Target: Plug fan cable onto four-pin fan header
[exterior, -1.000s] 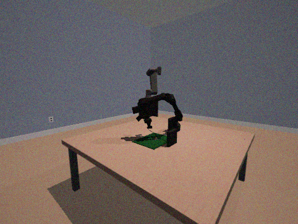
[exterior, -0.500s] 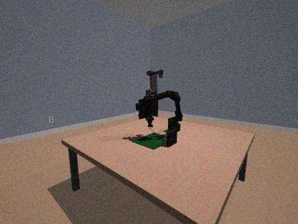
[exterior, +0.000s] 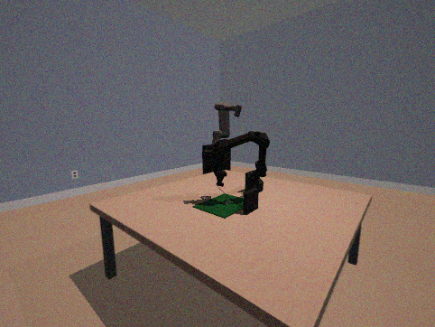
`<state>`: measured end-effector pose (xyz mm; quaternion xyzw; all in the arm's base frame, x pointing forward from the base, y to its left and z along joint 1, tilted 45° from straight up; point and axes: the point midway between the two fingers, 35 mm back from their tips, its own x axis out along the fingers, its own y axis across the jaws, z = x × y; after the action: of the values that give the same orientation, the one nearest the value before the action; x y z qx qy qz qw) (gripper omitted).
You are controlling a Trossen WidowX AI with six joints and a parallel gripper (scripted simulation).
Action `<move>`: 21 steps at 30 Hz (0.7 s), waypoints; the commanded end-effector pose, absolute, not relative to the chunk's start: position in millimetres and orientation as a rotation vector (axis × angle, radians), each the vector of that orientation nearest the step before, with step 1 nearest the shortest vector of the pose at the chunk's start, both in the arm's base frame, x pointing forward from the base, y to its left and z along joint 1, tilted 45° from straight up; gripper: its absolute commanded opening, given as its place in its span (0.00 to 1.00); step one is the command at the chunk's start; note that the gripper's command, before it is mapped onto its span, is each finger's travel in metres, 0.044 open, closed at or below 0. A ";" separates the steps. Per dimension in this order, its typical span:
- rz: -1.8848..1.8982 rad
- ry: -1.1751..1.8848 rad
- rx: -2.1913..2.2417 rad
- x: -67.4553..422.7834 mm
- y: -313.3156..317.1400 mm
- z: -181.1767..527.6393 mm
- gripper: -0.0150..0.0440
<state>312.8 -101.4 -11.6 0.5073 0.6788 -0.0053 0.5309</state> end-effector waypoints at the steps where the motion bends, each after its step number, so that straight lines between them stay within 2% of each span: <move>1: -0.034 1.622 1.185 312.1 -99.3 -16.3 0.25; 21: -0.157 1.595 1.043 310.5 -91.5 -41.8 0.25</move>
<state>310.8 -92.3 -38.9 0.4521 0.6820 -0.0590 0.5718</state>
